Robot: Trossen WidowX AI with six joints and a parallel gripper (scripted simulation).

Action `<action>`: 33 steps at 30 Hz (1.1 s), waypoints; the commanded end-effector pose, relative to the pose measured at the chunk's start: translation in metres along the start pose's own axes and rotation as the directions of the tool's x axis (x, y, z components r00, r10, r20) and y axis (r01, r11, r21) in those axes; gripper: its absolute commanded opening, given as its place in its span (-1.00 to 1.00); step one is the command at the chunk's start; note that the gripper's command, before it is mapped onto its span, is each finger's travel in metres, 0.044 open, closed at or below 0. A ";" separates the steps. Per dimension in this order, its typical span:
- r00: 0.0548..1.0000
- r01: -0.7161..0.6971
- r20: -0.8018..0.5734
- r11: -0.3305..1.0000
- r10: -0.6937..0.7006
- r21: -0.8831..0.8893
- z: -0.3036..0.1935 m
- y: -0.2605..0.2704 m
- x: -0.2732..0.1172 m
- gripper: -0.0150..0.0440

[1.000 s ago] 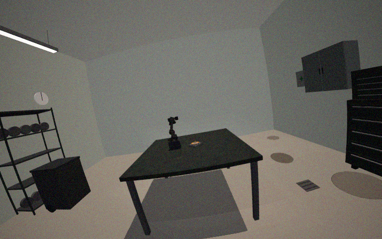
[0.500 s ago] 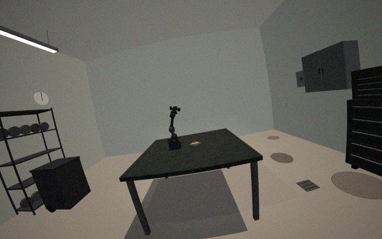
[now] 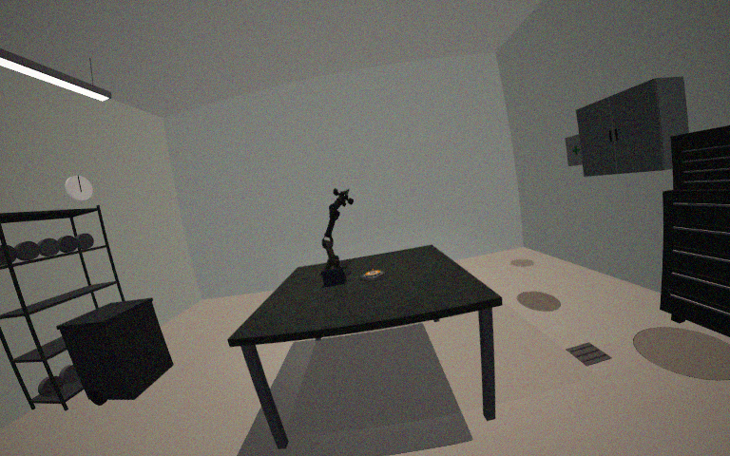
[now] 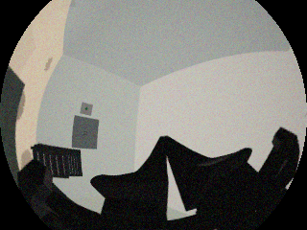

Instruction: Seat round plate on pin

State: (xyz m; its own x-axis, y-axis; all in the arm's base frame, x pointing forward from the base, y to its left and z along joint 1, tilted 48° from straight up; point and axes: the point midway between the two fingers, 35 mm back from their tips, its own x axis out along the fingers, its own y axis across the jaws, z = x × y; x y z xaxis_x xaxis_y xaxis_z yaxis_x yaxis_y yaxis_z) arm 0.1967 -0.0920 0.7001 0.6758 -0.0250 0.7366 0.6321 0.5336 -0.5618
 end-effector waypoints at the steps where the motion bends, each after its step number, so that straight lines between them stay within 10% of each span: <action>1: 0.983 -0.092 -0.149 0.990 0.108 0.111 -0.064 0.041 0.003 -0.49; 18: 0.653 -0.320 -0.455 0.766 0.605 0.557 -0.223 0.226 -0.058 -0.49; 33: -0.038 -0.229 -0.282 0.267 0.959 0.936 -0.268 0.398 -0.229 -0.49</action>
State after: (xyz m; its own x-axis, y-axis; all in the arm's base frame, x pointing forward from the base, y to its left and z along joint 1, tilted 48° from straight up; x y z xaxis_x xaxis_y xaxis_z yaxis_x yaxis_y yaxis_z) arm 0.4073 -0.1224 0.2624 0.8186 0.1645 -0.5504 -0.2731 0.9543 -0.1210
